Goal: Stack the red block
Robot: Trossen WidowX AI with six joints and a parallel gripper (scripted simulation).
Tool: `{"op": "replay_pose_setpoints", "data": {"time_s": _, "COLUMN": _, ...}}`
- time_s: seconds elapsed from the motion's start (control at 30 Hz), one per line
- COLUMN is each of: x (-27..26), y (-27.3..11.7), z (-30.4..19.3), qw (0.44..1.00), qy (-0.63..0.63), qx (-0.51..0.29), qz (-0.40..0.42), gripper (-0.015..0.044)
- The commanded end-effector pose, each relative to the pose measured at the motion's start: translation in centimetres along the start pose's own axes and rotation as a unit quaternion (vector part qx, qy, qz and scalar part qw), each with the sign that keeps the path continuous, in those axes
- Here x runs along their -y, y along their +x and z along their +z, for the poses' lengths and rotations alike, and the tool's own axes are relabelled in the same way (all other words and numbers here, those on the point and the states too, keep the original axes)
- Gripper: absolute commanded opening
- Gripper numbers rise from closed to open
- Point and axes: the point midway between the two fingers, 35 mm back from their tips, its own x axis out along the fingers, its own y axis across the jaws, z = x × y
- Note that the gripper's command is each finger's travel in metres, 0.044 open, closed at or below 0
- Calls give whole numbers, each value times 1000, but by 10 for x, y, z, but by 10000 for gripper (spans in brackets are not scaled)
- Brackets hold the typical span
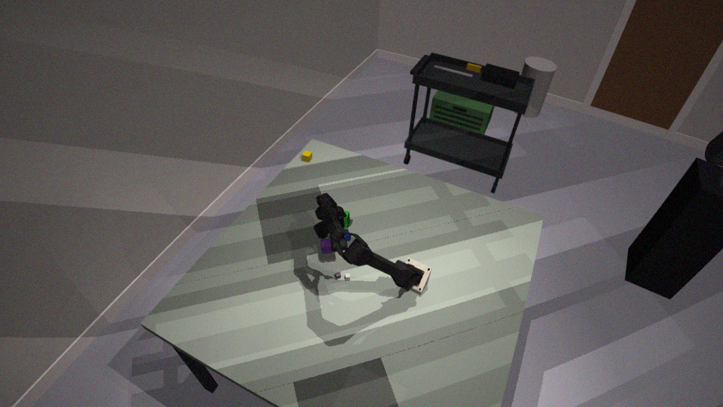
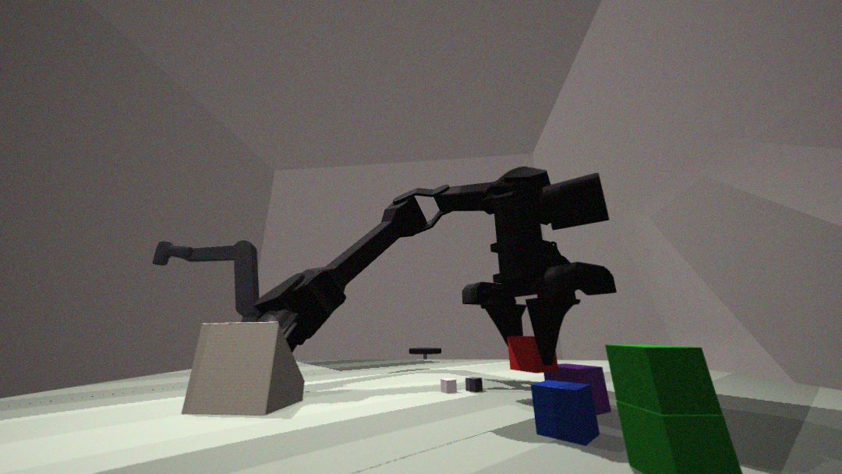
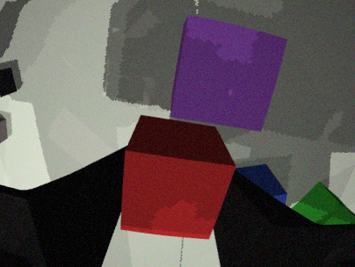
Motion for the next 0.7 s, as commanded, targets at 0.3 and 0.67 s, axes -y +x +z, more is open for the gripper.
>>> {"op": "replay_pose_setpoints", "data": {"time_s": 0.3, "x": 0, "y": -63, "z": 0, "qw": 1000, "qy": -4, "qx": -1, "qz": -4, "gripper": 0}}
{"op": "replay_pose_setpoints", "data": {"time_s": 0.67, "x": 0, "y": -77, "z": 1, "qw": 1000, "qy": -3, "qx": -1, "qz": -4, "gripper": 0}}
